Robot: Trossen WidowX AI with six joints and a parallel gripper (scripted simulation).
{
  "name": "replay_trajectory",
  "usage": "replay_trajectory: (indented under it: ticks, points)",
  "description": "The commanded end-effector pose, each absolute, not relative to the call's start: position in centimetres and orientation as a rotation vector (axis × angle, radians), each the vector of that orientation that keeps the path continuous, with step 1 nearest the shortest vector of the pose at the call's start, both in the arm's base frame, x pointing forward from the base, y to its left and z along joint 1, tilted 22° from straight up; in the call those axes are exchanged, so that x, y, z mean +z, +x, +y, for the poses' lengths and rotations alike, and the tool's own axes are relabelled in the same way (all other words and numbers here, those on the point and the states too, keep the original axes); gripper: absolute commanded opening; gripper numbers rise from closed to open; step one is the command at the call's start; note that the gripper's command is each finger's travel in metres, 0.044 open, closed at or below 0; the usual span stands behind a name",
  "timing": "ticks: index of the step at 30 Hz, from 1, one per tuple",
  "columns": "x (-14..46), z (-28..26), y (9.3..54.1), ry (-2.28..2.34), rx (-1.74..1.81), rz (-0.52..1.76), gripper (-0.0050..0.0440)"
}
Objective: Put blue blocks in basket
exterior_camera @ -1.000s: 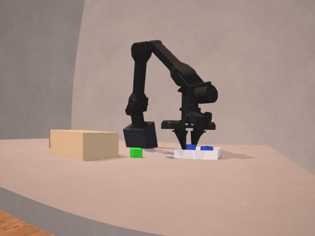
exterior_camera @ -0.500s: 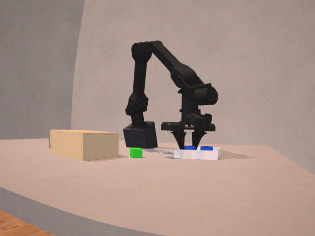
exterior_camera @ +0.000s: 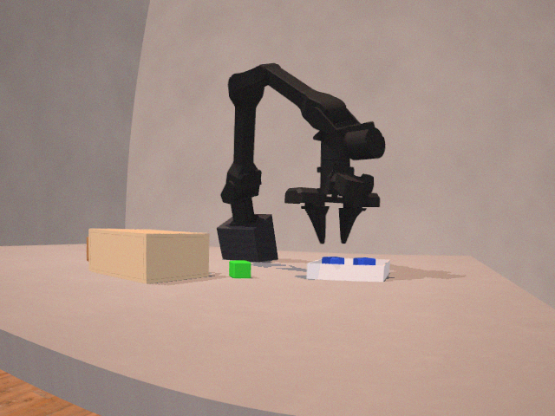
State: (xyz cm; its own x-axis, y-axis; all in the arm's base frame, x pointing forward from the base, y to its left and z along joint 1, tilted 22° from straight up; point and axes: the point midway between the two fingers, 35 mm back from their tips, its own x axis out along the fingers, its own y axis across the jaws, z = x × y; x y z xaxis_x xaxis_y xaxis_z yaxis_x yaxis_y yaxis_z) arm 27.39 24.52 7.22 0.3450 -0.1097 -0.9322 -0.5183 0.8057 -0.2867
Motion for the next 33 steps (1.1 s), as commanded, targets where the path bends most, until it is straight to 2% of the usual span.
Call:
replay_trajectory:
  ticks: [1,9,17,18,25,33]
  points:
    - [10.1,24.9,26.5,-0.606,0.289,1.196,0.0225]
    - [13.8,25.3,25.0,-0.606,0.289,1.196,0.0225]
    - [13.8,25.3,25.0,-0.606,0.289,1.196,0.0225]
    - [13.7,24.5,24.4,-0.548,0.248,1.201,0.044]
    - [15.0,20.2,26.7,-0.28,0.061,1.212,0.044]
    - [17.1,13.4,30.2,-0.28,0.061,1.212,0.044]
